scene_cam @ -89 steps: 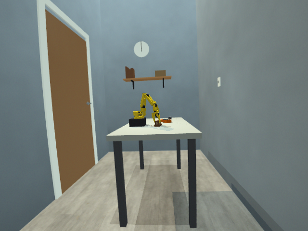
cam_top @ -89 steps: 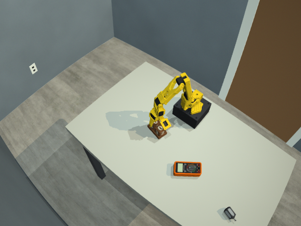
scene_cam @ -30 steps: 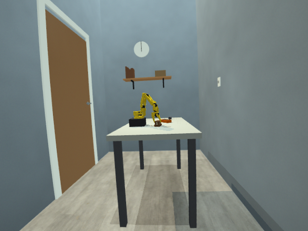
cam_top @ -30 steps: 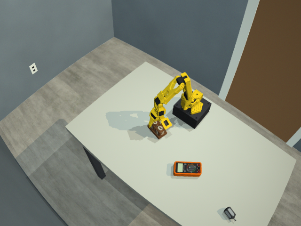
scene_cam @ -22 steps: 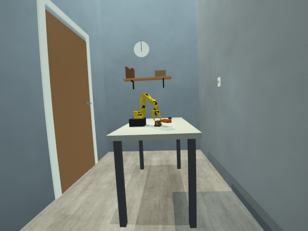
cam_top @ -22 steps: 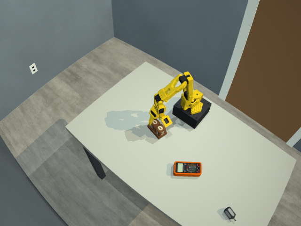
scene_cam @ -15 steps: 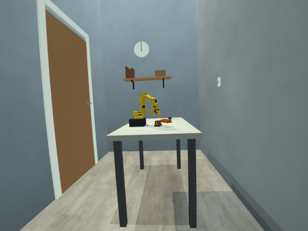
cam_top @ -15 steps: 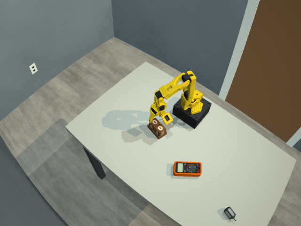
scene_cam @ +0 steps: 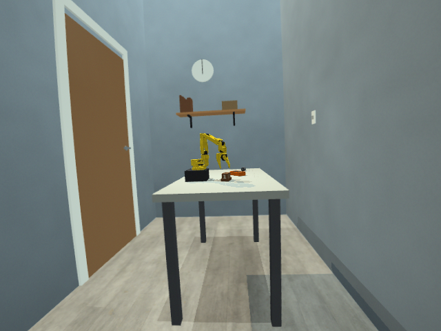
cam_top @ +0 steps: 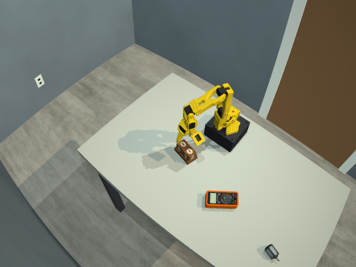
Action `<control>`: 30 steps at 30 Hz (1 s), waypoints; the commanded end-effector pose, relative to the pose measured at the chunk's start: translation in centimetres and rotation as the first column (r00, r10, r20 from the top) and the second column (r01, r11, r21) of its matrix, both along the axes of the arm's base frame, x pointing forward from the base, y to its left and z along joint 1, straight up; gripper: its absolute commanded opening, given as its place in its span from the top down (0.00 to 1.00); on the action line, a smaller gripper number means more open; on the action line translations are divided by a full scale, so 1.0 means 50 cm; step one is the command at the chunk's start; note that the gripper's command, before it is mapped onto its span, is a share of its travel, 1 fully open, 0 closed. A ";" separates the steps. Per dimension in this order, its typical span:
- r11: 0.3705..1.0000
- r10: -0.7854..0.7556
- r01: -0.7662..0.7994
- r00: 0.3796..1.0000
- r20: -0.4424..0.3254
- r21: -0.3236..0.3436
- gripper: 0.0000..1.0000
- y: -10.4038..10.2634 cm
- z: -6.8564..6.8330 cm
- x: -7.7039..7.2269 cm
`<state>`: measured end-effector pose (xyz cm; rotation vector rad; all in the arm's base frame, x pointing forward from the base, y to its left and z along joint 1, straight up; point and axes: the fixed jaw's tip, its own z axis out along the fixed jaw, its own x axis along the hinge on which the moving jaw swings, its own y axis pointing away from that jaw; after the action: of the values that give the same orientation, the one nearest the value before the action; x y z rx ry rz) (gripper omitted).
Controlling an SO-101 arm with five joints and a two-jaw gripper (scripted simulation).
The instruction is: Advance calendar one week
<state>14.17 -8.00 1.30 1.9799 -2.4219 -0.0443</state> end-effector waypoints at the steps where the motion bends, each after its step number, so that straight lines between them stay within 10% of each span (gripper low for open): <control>1: 1.000 -0.003 0.003 1.000 0.023 -0.011 0.64 -0.006 0.009 0.005; 30: 0.992 -0.127 0.127 0.992 0.022 -0.012 0.64 0.013 0.018 0.007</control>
<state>14.27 -7.71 1.75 1.8657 -2.5140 -0.0297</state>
